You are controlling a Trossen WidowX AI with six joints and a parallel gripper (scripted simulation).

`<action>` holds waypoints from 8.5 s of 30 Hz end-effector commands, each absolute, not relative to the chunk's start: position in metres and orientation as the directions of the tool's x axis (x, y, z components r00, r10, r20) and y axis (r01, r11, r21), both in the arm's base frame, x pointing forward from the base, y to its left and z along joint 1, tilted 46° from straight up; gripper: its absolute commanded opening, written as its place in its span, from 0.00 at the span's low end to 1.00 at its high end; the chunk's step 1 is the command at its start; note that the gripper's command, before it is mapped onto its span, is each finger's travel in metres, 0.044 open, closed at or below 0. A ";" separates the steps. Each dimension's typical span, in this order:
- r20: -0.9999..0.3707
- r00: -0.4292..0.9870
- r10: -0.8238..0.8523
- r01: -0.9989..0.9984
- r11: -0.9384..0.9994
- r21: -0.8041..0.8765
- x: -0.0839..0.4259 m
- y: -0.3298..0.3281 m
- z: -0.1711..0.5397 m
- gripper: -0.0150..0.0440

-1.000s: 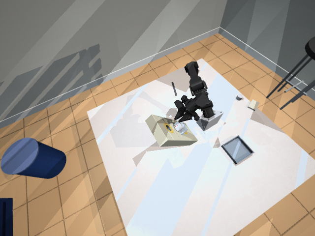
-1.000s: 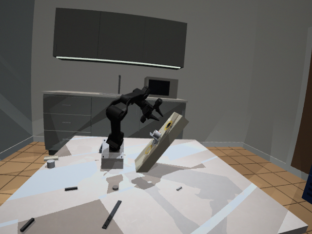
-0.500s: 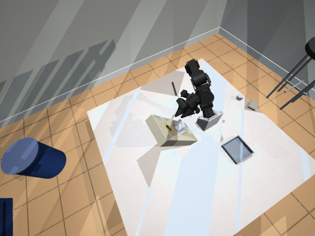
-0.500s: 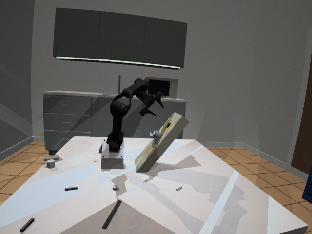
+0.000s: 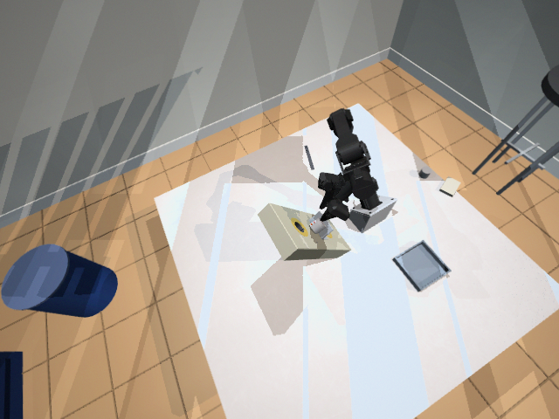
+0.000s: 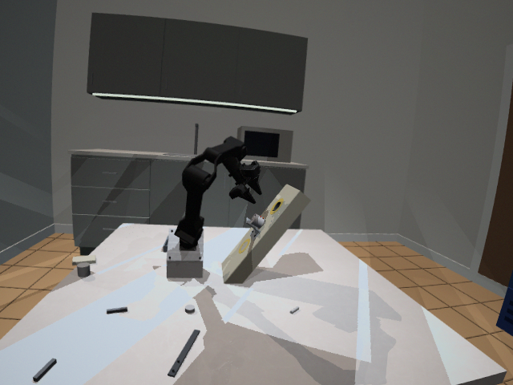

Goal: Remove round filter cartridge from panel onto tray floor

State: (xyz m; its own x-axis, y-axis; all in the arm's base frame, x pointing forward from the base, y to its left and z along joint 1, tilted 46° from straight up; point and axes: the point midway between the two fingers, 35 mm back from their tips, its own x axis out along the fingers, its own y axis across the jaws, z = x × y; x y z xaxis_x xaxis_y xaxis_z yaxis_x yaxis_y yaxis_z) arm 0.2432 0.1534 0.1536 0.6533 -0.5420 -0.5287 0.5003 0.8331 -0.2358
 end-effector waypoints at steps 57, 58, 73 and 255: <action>-0.598 0.504 -0.624 0.042 0.709 -0.704 0.247 0.092 0.097 0.52; -0.598 0.504 -0.624 0.042 0.709 -0.704 0.247 0.092 0.097 0.48; -0.601 0.511 -0.615 0.027 0.711 -0.703 0.253 0.120 0.123 0.25; -0.966 -0.074 -0.249 -0.990 -0.099 0.102 -0.042 0.200 -0.180 1.00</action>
